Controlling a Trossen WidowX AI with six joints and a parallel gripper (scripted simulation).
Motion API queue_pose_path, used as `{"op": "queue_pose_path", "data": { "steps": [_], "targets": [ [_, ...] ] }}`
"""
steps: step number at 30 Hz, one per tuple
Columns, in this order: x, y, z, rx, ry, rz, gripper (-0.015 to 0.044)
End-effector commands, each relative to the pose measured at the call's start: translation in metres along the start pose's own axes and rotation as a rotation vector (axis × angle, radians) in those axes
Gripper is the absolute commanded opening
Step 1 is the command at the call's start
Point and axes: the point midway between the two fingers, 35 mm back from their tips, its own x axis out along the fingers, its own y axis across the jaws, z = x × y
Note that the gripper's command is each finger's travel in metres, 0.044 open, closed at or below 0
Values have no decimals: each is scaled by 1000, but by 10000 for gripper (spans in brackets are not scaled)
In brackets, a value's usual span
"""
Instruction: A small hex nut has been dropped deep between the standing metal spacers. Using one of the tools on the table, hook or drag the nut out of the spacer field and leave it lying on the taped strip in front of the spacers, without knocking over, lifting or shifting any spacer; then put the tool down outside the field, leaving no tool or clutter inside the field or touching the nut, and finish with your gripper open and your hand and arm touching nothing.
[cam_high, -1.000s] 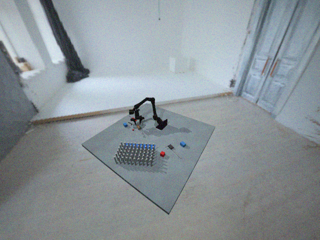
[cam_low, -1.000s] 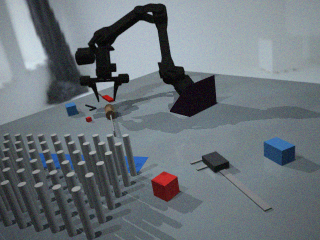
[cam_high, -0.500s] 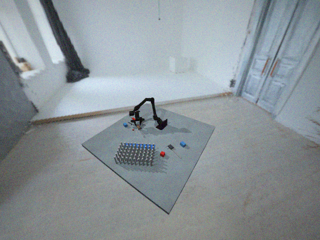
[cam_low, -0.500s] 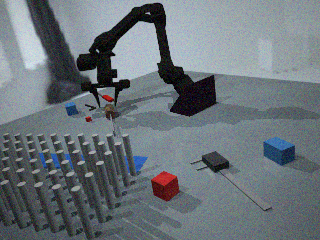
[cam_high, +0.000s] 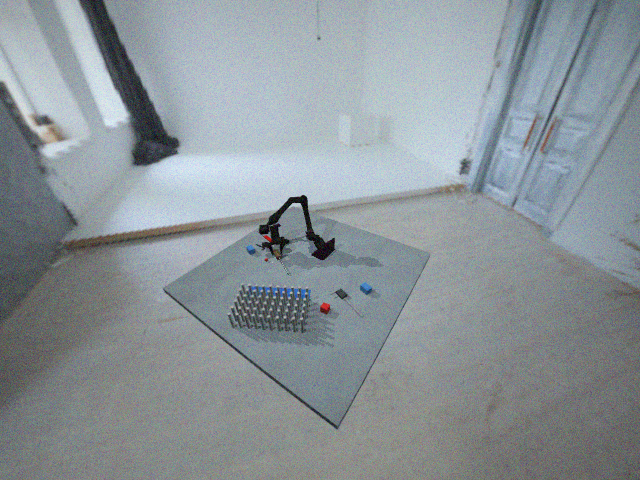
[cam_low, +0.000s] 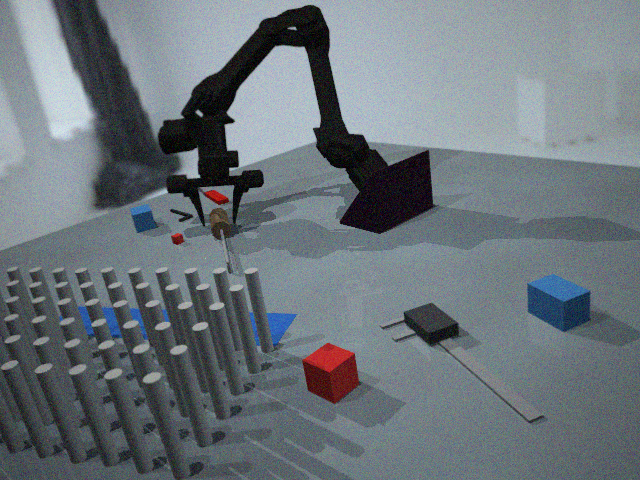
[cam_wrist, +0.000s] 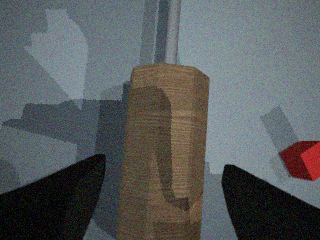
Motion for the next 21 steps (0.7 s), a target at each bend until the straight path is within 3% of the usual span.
{"op": "queue_pose_path", "data": {
  "steps": [1, 11, 16, 21],
  "targets": [
    [4, 2, 0, -3, -6, 1, 228],
    [4, 2, 0, -3, -6, 1, 141],
    [-8, -6, 9, 0, -13, 8, 10],
    [-27, -14, 21, 4, -21, 16, 0]
  ]
}}
